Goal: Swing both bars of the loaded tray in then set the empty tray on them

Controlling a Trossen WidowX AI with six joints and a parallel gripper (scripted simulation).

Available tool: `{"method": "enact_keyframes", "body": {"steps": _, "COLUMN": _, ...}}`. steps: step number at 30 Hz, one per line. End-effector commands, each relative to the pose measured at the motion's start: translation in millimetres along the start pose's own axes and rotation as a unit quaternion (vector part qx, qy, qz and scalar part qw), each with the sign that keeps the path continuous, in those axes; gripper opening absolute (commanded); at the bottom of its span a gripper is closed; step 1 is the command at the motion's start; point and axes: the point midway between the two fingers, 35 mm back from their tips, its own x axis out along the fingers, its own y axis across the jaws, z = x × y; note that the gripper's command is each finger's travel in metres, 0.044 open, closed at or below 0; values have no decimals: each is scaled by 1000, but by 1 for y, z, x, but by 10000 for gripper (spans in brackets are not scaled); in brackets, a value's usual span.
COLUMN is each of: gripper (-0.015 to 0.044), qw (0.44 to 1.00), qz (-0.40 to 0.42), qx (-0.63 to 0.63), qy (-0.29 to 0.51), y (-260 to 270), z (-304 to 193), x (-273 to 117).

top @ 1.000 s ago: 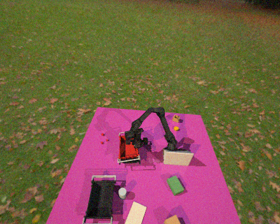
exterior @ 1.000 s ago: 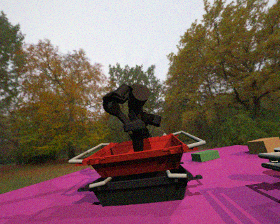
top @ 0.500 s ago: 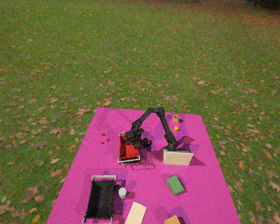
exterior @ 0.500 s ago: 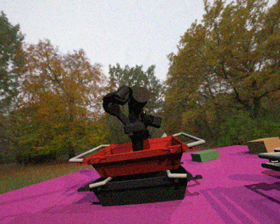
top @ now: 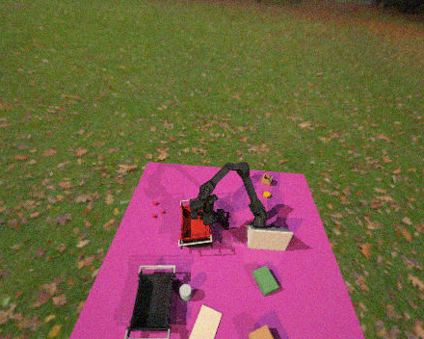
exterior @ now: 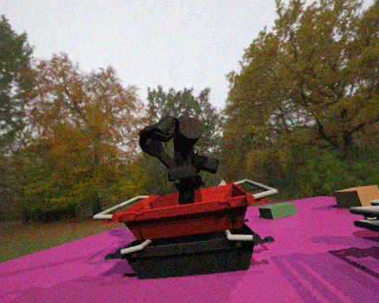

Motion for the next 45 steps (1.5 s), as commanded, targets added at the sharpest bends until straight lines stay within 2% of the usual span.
{"method": "enact_keyframes", "body": {"steps": 1, "gripper": 0, "qw": 1000, "qz": 11, "qx": 0, "qy": -1, "y": 4, "z": -2, "x": 4}}
{"method": "enact_keyframes", "body": {"steps": 32, "gripper": 0, "qw": 1000, "qz": 1, "qx": 0, "qy": 0, "y": 0, "z": 0, "x": 1}}
{"method": "enact_keyframes", "body": {"steps": 45, "gripper": 0, "qw": 1000, "qz": 11, "qx": 0, "qy": -1, "y": 7, "z": -2, "x": 11}}
